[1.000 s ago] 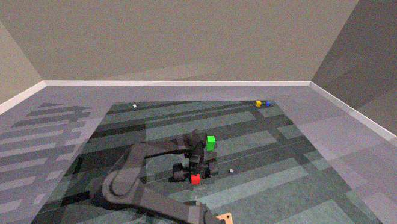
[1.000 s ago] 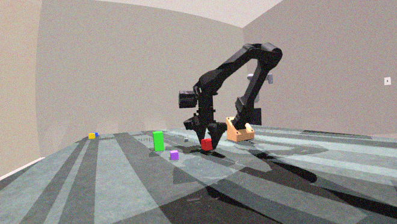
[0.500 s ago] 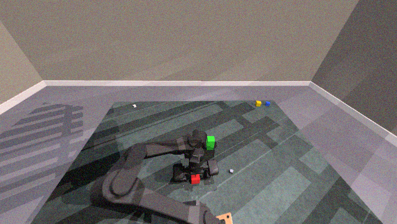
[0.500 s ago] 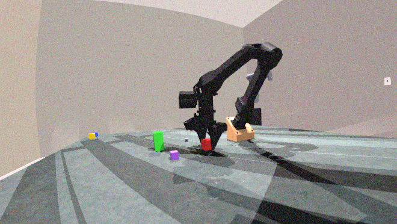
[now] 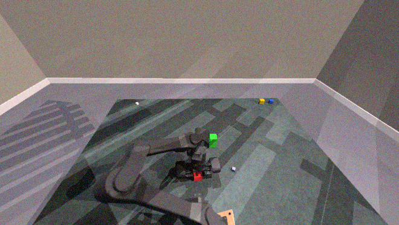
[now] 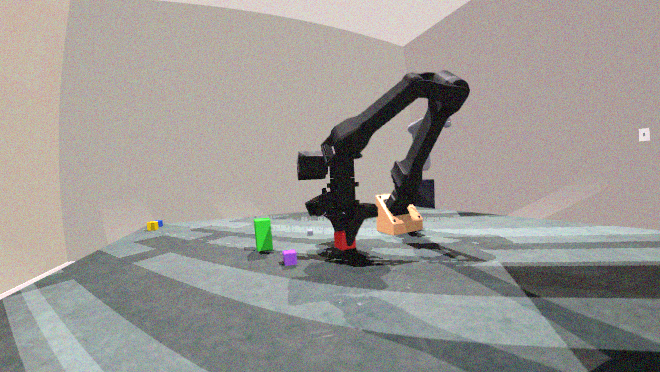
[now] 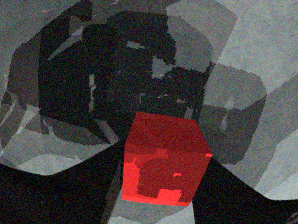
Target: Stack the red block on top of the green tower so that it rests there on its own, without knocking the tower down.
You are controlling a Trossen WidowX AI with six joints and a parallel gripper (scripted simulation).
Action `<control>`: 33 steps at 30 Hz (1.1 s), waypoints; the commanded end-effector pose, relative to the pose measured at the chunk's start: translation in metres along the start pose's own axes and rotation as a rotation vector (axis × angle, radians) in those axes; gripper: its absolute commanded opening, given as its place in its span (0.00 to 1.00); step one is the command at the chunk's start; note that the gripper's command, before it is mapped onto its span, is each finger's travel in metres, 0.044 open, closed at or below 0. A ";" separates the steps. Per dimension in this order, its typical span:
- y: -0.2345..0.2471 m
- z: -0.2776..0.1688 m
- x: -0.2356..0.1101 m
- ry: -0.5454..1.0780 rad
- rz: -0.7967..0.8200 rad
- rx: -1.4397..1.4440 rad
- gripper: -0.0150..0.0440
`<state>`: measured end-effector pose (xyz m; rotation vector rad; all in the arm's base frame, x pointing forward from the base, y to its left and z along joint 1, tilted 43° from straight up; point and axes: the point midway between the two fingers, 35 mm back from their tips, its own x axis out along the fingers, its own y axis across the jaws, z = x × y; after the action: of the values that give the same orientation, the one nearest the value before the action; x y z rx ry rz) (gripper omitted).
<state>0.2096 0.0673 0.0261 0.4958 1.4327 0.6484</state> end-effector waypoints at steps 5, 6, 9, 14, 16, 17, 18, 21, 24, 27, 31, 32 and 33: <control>0.000 0.001 -0.019 -0.001 0.001 0.004 0.25; -0.001 0.001 -0.024 0.000 0.001 0.004 0.25; -0.001 0.000 -0.038 0.000 0.001 0.004 0.25; -0.001 0.000 -0.059 0.000 0.000 0.004 0.25; -0.001 0.000 -0.068 0.000 0.000 0.005 0.25; -0.001 0.000 -0.072 0.000 0.000 0.005 0.25; -0.001 0.000 -0.076 0.001 0.000 0.005 0.25; -0.001 0.000 -0.089 0.001 -0.001 0.005 0.25; -0.001 0.000 -0.102 0.001 -0.001 0.005 0.25; -0.001 0.000 -0.115 0.001 -0.001 0.005 0.25; -0.001 0.000 -0.118 0.002 -0.001 0.005 0.25; -0.001 0.000 -0.118 0.002 -0.001 0.005 0.25; -0.001 0.001 -0.115 -0.004 0.000 0.010 0.25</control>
<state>0.2084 -0.0105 0.1102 0.5045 1.4325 0.6405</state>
